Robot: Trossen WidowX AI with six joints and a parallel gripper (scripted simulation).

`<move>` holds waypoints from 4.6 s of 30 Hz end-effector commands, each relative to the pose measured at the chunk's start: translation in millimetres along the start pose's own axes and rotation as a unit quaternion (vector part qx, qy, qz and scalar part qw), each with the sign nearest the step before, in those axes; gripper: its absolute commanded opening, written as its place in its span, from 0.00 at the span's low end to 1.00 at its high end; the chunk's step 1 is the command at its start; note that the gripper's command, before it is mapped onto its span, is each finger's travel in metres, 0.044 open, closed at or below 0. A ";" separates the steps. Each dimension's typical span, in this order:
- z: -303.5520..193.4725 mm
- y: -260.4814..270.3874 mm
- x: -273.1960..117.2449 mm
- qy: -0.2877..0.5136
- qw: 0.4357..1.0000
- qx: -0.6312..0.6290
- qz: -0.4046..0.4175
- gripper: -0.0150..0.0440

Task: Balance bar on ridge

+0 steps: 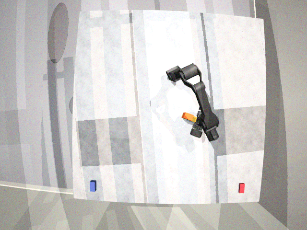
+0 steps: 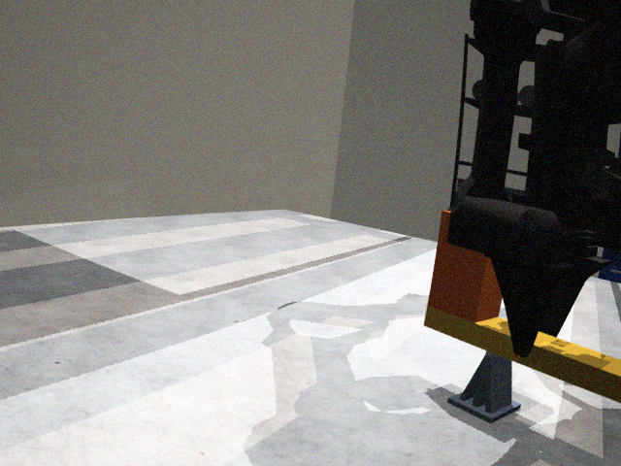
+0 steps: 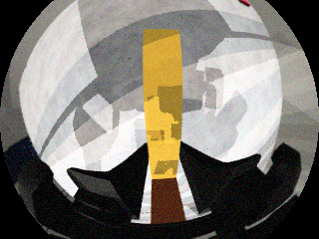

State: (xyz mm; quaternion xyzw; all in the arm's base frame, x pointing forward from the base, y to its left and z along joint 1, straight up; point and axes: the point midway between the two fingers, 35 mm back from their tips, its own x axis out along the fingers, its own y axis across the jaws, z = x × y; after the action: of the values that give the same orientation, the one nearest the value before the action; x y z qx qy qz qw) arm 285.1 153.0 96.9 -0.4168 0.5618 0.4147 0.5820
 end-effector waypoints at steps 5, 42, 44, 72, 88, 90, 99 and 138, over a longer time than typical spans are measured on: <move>0.5 -0.6 0.2 0.000 1.000 0.001 0.000 0.25; 0.4 -0.3 -0.6 0.000 1.000 0.000 0.000 0.25; 0.4 -0.3 -0.6 0.000 1.000 0.000 0.000 0.30; 0.4 -0.3 -0.6 0.000 1.000 0.000 0.000 0.54; 0.4 -0.3 -0.6 0.000 1.000 0.000 0.000 0.55; 0.4 -0.3 -0.6 0.000 1.000 0.000 0.000 0.55; 0.4 -0.3 -0.6 0.000 1.000 0.000 0.000 0.57; 0.5 -0.2 -100.5 0.000 1.000 0.000 0.000 1.00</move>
State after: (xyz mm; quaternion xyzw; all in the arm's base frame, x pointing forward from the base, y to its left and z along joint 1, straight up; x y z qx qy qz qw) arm 282.9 151.8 195.5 -0.4170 0.5620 0.4147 0.5816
